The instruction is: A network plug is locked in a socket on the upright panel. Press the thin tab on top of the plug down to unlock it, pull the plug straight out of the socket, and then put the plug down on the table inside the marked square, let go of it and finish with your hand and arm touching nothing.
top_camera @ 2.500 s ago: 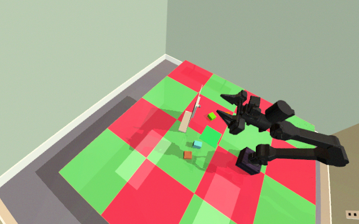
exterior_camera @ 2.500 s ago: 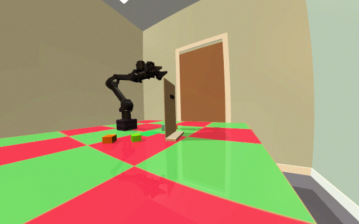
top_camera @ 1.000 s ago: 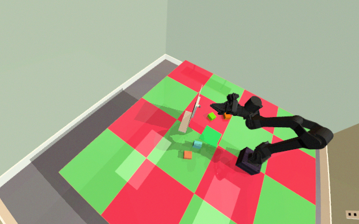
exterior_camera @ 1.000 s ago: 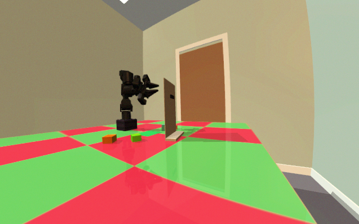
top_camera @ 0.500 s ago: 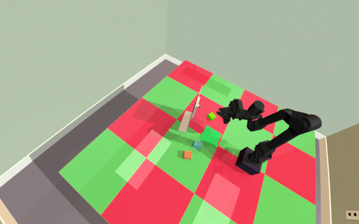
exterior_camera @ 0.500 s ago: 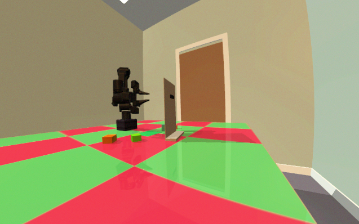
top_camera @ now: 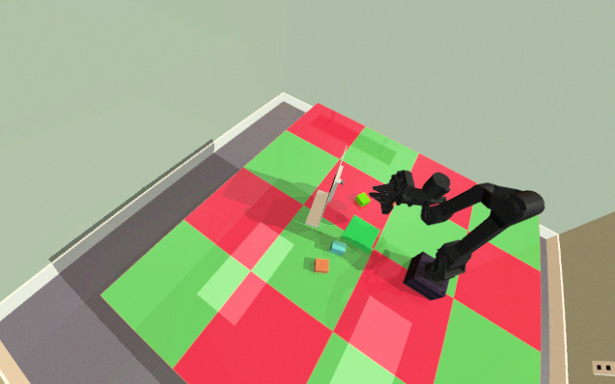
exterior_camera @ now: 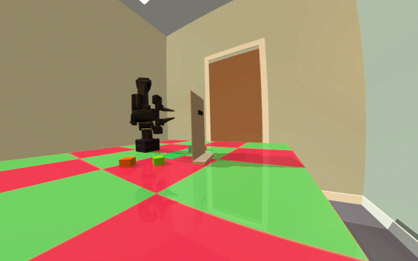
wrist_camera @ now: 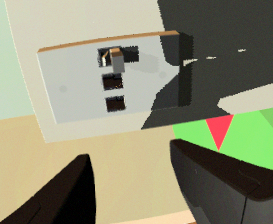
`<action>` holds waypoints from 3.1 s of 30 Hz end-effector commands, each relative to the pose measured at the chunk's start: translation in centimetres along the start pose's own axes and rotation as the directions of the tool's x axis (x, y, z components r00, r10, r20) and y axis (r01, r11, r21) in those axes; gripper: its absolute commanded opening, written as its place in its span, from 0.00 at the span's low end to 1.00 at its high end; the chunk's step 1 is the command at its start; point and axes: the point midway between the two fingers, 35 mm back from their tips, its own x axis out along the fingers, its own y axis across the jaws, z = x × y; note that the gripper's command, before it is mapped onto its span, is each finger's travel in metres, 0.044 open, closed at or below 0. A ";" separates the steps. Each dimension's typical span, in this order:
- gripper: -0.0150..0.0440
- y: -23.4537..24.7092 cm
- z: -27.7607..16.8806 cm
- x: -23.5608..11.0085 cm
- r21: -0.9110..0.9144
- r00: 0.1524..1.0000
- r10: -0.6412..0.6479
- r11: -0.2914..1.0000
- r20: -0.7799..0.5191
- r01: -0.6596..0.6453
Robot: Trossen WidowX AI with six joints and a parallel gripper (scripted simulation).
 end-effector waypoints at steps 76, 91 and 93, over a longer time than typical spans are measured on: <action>0.25 0.1 2.5 10.0 0.009 1.000 0.009 1.000 0.000 -0.009; 0.25 0.1 2.3 9.0 0.010 1.000 0.008 1.000 0.000 -0.008; 0.25 0.1 2.2 8.8 0.010 1.000 0.007 1.000 0.000 -0.007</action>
